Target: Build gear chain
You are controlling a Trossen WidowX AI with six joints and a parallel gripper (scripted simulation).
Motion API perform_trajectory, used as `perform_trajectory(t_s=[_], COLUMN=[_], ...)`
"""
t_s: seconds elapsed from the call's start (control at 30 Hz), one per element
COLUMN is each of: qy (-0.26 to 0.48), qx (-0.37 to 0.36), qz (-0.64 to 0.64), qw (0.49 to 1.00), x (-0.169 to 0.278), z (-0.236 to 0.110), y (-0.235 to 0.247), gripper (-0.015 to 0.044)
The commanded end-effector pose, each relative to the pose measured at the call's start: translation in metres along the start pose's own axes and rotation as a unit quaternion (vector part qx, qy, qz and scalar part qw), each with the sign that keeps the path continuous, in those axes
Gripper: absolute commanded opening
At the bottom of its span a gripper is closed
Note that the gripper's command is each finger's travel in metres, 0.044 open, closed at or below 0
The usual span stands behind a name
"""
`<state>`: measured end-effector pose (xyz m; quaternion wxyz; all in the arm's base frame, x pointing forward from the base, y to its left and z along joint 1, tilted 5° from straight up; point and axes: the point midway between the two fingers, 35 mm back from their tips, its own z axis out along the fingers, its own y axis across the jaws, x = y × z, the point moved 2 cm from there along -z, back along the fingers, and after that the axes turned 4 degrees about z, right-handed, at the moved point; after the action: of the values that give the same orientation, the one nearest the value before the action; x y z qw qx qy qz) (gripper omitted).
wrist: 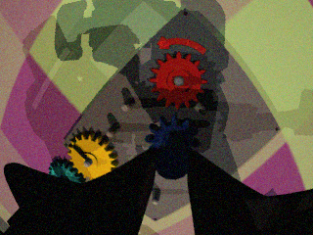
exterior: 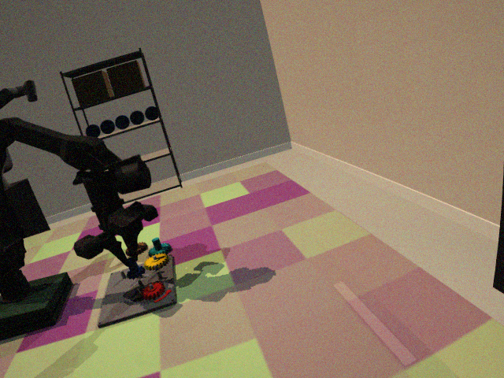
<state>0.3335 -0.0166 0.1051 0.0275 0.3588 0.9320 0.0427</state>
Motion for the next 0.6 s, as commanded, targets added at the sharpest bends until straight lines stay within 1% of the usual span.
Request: perform_trajectory(t_s=[0.0, 0.27, 0.57], qy=[0.001, 0.001, 0.002], qx=[-0.001, -0.001, -0.001], qz=[-0.028, -0.013, 0.093], qw=[1.000, 1.000, 0.996], x=[0.001, 0.000, 0.001], z=[0.006, 0.016, 0.030], y=[0.000, 0.000, 0.000], gripper=[0.0000, 0.0000, 0.0000])
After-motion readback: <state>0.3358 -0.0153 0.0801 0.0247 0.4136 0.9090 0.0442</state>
